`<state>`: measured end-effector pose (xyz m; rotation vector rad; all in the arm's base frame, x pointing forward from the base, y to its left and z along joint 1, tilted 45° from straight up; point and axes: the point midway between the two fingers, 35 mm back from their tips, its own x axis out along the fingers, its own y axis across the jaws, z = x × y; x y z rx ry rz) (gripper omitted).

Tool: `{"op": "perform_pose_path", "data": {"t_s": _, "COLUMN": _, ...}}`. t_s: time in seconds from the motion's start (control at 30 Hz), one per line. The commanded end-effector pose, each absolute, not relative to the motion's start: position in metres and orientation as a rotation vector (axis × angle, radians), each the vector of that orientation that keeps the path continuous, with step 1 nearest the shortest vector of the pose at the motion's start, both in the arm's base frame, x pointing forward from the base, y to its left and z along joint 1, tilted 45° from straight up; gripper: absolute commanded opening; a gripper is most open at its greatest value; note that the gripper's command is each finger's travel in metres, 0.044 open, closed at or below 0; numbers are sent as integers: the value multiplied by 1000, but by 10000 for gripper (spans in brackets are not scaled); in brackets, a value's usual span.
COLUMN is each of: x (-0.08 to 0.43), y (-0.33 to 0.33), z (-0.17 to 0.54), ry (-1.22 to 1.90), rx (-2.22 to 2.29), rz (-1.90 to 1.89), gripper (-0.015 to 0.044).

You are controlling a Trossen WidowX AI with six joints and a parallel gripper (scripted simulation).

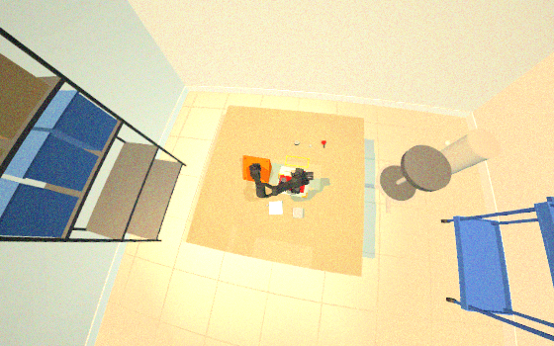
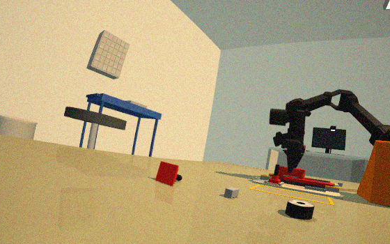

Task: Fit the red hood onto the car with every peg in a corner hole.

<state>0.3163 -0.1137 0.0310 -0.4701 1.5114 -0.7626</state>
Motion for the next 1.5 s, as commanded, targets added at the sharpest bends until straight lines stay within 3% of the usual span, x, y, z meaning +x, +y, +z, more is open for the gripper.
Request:
{"op": "perform_pose_path", "data": {"t_s": 0.0, "x": 316, "y": -114, "z": 31, "ry": 1511, "rx": -470, "rz": -762, "gripper": 367}}
{"op": "perform_pose_path", "data": {"t_s": 0.1, "x": 316, "y": -114, "z": 31, "ry": 1511, "rx": -470, "rz": -762, "gripper": 440}}
{"op": "perform_pose_path", "data": {"t_s": 0.53, "x": 324, "y": -65, "z": 79, "ry": 1512, "rx": -471, "rz": -763, "gripper": 440}}
{"op": "perform_pose_path", "data": {"t_s": 1.47, "x": 324, "y": -64, "z": 80, "ry": 1512, "rx": -471, "rz": -763, "gripper": 440}}
